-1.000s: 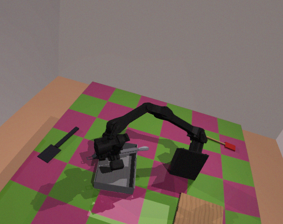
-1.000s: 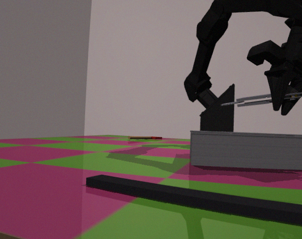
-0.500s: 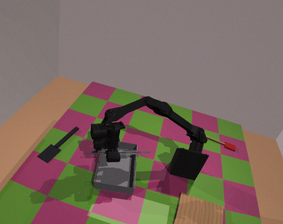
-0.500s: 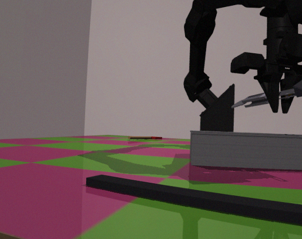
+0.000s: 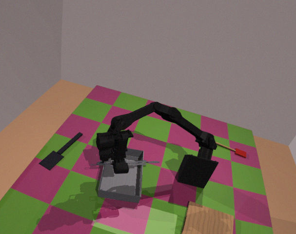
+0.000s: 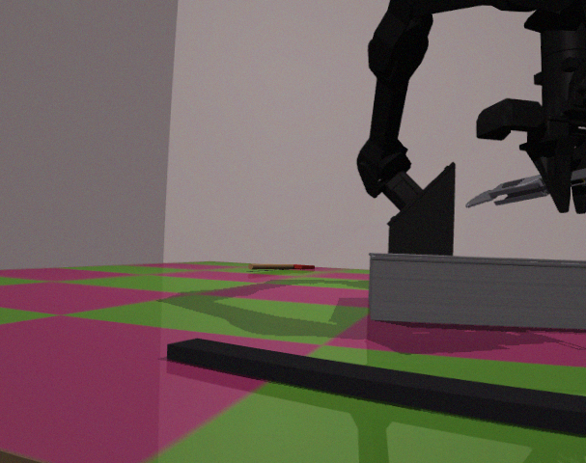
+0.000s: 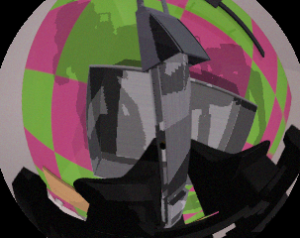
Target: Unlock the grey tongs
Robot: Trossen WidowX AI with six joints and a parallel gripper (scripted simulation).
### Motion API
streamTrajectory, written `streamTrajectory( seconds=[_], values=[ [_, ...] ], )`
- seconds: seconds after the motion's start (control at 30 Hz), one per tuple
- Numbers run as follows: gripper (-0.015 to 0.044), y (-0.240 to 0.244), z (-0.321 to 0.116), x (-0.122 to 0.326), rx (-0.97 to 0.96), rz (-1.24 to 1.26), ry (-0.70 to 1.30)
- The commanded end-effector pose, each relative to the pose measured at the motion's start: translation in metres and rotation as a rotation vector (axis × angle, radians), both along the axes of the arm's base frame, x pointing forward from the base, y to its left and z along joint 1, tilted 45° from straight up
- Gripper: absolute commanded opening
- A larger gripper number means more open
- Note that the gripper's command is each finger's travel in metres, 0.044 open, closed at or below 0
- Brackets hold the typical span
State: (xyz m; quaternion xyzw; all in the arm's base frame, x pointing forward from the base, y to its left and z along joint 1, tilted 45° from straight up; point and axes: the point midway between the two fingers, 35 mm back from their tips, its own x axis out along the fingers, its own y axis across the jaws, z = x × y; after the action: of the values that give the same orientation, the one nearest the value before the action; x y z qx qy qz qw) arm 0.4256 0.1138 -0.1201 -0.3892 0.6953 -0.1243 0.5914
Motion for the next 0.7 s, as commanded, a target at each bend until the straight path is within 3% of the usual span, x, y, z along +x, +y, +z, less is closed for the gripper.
streamTrajectory(
  seconds=[0.0, 0.67],
  values=[
    [-0.0150, 0.033, -0.017, -0.022, 0.018, 0.051, 0.034],
    [-0.0150, 0.137, -0.089, -0.148, 0.062, 0.249, 0.196]
  ],
)
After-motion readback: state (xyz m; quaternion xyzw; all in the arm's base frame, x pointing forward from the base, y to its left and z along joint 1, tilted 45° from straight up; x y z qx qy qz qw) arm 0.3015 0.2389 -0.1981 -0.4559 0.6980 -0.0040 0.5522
